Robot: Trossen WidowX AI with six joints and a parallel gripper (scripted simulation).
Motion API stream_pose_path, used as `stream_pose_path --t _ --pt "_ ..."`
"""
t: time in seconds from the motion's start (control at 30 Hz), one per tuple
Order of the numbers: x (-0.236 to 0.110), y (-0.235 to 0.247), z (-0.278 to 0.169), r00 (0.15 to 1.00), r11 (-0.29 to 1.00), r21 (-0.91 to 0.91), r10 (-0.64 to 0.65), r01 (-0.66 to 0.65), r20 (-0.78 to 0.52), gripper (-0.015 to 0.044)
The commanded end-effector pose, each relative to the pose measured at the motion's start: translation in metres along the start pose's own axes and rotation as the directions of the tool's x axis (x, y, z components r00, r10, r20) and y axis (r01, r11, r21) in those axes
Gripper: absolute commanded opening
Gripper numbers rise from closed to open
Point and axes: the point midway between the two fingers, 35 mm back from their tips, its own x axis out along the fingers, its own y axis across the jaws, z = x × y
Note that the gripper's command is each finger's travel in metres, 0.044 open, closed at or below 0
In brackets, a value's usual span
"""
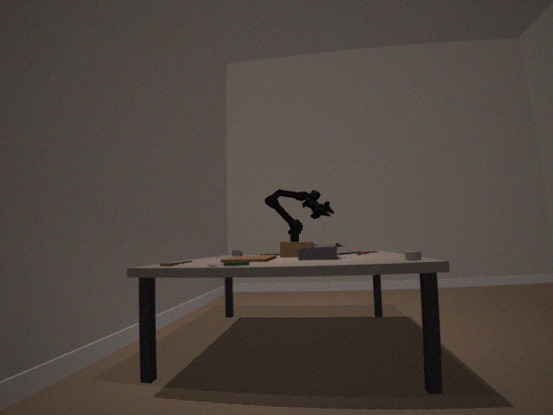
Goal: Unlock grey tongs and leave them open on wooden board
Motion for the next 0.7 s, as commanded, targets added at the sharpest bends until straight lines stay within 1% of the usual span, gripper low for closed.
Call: stream_pose_path --t 0.0,0.1,0.17,0.27,0.37,0.47,0.53,0.67 --pt "0.032 0.012 -0.015 0.990 0.968 0.205 0.144 -0.141 -0.001 0.0260" --pt "0.057 0.030 -0.027 0.967 0.900 0.363 0.254 -0.240 0.007 0.0260" --pt "0.073 0.045 -0.035 0.946 0.832 0.469 0.325 -0.294 0.017 0.0260" --pt "0.096 0.074 -0.047 0.904 0.706 0.610 0.425 -0.360 0.043 0.0260" --pt "0.115 0.107 -0.059 0.855 0.552 0.734 0.512 -0.397 0.078 0.0260" --pt "0.131 0.146 -0.069 0.802 0.372 0.839 0.585 -0.397 0.120 0.0260" --pt "0.141 0.172 -0.073 0.776 0.256 0.888 0.610 -0.382 0.158 0.0260" --pt "0.152 0.231 -0.080 0.706 0.006 0.952 0.672 -0.305 0.222 0.0260"
